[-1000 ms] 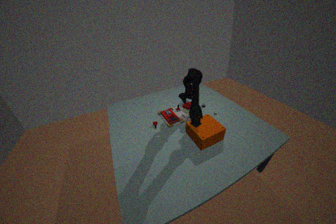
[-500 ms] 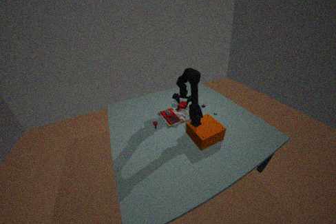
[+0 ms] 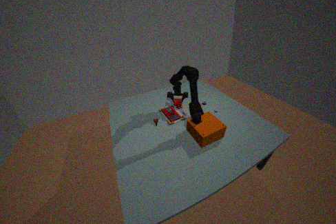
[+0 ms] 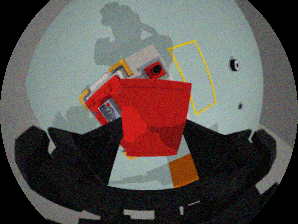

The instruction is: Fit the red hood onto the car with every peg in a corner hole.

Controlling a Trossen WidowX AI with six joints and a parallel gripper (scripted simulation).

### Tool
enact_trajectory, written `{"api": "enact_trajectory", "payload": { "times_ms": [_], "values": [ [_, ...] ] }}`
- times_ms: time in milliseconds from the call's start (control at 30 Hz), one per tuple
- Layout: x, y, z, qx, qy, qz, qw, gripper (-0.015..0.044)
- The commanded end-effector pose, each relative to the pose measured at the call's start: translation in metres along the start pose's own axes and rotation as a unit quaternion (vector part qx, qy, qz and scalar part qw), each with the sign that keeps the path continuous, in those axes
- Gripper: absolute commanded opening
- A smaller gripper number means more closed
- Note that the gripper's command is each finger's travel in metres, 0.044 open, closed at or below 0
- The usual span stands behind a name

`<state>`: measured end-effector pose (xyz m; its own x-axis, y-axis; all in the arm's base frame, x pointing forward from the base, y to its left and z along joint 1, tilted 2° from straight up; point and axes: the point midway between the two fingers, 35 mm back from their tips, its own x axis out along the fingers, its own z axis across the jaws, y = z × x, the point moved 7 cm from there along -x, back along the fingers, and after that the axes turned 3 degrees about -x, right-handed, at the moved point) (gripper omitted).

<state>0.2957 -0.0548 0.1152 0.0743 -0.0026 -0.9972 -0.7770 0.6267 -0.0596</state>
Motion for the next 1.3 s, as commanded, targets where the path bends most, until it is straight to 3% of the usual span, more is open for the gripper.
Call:
{"api": "enact_trajectory", "payload": {
  "times_ms": [0,633,900,1267],
  "values": [
    [-0.002,0.0,0.016,-0.049,-0.003,-0.006,0.999,0.0],
    [-0.003,0.023,0.084,-0.286,-0.004,-0.02,0.958,0.0],
    [0.002,0.025,0.085,-0.294,-0.004,-0.02,0.956,0.0],
    [0.047,0.024,0.086,-0.294,-0.004,-0.02,0.956,0.0]
  ]
}}
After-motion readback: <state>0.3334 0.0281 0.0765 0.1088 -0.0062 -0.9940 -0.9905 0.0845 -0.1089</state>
